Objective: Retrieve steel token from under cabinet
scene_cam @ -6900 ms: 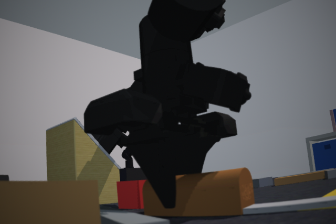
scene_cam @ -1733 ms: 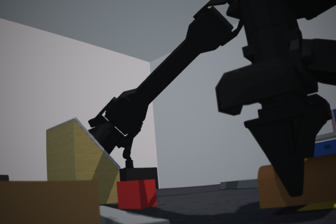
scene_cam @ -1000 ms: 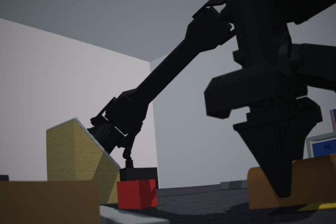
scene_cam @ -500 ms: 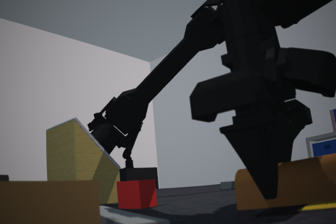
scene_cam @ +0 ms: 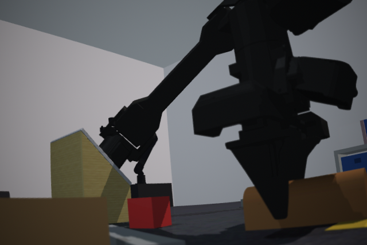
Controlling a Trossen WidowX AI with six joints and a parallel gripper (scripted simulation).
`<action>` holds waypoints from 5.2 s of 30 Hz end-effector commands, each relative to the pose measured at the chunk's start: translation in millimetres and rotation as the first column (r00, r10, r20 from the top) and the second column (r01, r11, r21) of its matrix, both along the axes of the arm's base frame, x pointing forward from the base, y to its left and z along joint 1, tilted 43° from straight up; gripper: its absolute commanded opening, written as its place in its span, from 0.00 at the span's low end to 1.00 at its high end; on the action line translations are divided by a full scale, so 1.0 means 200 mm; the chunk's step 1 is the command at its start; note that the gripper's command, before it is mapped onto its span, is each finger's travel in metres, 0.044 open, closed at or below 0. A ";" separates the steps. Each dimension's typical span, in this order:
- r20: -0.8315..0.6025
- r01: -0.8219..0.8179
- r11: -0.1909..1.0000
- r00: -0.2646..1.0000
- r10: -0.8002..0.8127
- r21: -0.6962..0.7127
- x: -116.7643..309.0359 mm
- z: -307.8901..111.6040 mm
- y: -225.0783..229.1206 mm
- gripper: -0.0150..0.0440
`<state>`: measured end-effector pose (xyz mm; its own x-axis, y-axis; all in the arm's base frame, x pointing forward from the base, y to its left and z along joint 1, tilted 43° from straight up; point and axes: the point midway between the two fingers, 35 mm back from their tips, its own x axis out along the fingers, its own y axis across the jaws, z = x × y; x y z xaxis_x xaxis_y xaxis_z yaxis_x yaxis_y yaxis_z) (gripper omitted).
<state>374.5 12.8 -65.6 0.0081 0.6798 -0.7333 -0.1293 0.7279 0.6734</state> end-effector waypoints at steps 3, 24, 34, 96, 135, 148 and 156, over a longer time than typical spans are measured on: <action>-0.004 -0.002 1.000 1.000 0.002 -0.001 -0.04 -0.01 0.00 0.25; -0.005 -0.002 1.000 1.000 0.002 -0.001 -0.15 -0.02 -0.01 0.25; -0.006 -0.002 1.000 1.000 0.002 -0.001 -0.20 -0.03 -0.02 0.25; -0.011 -0.002 1.000 1.000 0.002 -0.002 -0.57 -0.07 -0.06 0.25; 0.022 -0.035 0.999 0.999 0.035 -0.005 -0.69 -0.12 -0.13 0.25; 0.042 -0.058 0.998 0.997 0.059 -0.007 -0.69 -0.16 -0.19 0.25; 0.048 -0.066 0.998 0.997 0.066 -0.008 -0.69 -0.19 -0.23 0.25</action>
<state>235.4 -26.6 -100.5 -0.0014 0.6805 -0.7327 -0.2102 0.7161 0.6656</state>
